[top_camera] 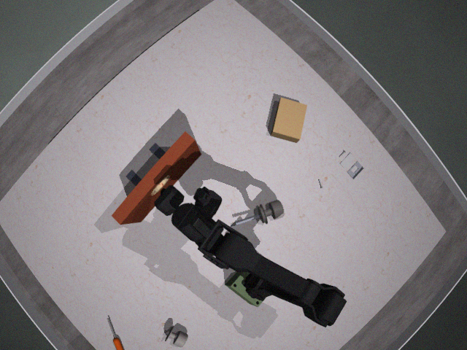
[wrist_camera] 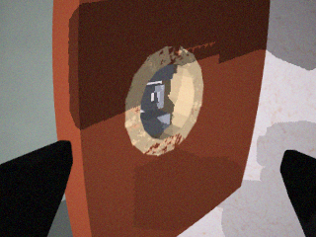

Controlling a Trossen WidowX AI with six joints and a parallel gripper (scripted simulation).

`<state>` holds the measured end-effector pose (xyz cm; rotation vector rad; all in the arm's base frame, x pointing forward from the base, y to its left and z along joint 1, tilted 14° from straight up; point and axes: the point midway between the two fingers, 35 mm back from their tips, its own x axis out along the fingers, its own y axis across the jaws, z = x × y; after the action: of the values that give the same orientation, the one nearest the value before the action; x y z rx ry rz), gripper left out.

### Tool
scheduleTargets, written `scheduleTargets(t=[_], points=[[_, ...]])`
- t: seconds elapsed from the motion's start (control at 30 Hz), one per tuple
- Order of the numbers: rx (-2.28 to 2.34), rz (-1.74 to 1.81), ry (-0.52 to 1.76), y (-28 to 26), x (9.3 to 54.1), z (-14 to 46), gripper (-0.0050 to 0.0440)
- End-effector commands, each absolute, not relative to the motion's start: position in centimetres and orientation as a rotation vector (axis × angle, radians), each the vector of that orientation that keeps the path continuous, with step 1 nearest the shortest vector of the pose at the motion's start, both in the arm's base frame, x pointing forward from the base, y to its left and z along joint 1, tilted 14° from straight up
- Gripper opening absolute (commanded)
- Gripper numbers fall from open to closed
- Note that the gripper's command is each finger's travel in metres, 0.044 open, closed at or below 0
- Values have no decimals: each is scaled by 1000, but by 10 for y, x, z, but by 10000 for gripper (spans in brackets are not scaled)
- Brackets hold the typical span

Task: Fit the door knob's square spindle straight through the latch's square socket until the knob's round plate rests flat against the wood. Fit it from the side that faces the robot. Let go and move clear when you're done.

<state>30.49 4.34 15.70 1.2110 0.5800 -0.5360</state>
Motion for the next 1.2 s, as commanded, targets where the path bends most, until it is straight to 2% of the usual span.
scheduleTargets(t=[0.0,1.17], points=[[1208,-534,584,44,307,154,440],[1208,-534,584,43,318,143,440]])
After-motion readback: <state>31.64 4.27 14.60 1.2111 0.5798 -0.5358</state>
